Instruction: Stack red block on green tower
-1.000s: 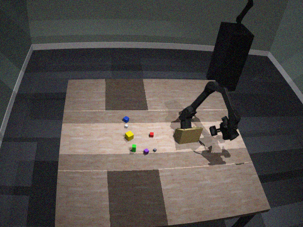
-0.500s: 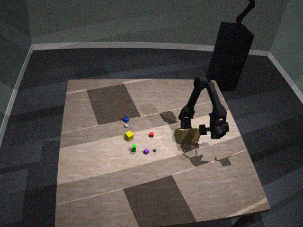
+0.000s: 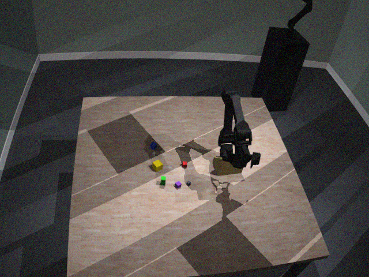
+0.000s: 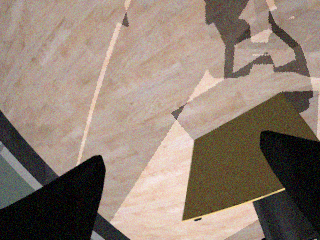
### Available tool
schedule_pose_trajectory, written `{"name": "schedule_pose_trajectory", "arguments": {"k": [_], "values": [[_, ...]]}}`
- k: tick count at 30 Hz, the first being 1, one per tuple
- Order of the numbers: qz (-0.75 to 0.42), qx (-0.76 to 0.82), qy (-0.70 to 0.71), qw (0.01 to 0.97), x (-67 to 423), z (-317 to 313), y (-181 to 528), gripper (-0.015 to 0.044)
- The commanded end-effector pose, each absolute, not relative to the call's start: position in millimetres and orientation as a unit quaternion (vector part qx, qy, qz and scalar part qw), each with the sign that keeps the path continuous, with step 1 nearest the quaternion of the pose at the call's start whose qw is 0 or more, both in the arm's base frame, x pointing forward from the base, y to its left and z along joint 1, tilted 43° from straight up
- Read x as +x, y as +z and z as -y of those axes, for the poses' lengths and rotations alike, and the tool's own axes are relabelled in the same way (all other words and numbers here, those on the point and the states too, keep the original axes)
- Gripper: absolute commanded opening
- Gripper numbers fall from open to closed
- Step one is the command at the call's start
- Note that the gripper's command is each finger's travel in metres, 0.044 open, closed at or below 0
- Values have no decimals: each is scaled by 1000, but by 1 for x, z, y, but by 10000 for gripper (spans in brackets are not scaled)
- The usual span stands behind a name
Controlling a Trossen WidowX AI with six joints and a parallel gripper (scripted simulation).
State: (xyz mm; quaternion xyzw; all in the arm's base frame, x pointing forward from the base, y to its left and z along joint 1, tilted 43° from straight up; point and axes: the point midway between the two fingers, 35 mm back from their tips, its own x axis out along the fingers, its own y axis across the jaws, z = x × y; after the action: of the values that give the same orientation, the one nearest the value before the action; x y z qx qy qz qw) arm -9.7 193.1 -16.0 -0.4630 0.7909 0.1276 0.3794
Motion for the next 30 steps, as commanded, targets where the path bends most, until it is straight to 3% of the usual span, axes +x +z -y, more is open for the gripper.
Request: {"name": "schedule_pose_trajectory", "arguments": {"k": [1, 17, 30], "values": [[-791, -440, 101, 414, 19, -188, -15, 440], [-769, -333, -16, 546, 125, -148, -2, 440], [-700, -251, -169, 646, 201, -77, 22, 440]]}}
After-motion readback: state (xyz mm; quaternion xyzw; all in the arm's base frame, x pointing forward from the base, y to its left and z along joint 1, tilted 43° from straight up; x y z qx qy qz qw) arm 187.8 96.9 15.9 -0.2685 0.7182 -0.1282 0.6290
